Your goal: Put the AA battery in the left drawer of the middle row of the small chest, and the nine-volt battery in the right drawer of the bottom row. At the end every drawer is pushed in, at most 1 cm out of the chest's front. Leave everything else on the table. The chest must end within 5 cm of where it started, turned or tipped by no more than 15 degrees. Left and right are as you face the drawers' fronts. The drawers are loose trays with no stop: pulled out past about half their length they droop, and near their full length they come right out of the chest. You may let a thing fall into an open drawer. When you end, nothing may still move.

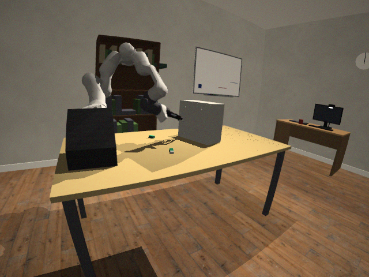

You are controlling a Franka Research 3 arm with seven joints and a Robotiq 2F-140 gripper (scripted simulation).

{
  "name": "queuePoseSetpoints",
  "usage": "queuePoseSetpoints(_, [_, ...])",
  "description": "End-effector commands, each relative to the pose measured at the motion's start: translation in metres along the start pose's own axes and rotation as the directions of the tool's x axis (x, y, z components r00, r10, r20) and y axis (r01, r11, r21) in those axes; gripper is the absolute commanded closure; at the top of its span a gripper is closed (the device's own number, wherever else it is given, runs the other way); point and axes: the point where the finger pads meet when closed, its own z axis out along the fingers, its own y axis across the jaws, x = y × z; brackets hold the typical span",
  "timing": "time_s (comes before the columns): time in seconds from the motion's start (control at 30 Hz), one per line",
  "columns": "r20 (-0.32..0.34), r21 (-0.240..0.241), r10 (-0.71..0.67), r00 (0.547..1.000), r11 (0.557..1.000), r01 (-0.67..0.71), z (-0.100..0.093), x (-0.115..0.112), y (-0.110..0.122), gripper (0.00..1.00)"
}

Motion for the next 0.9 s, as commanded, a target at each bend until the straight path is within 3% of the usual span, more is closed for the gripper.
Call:
queuePoseSetpoints(0.0, [-0.001, 0.003, 0.005, 1.0, 1.0, -0.005, 0.001, 0.001, -0.001, 1.0])
queuePoseSetpoints(0.67, [-0.001, 0.003, 0.005, 1.0, 1.0, -0.005, 0.0, 0.001, -0.001, 1.0])
queuePoseSetpoints(0.87, [-0.001, 0.003, 0.005, 1.0, 1.0, -0.005, -0.012, 0.005, -0.001, 1.0])
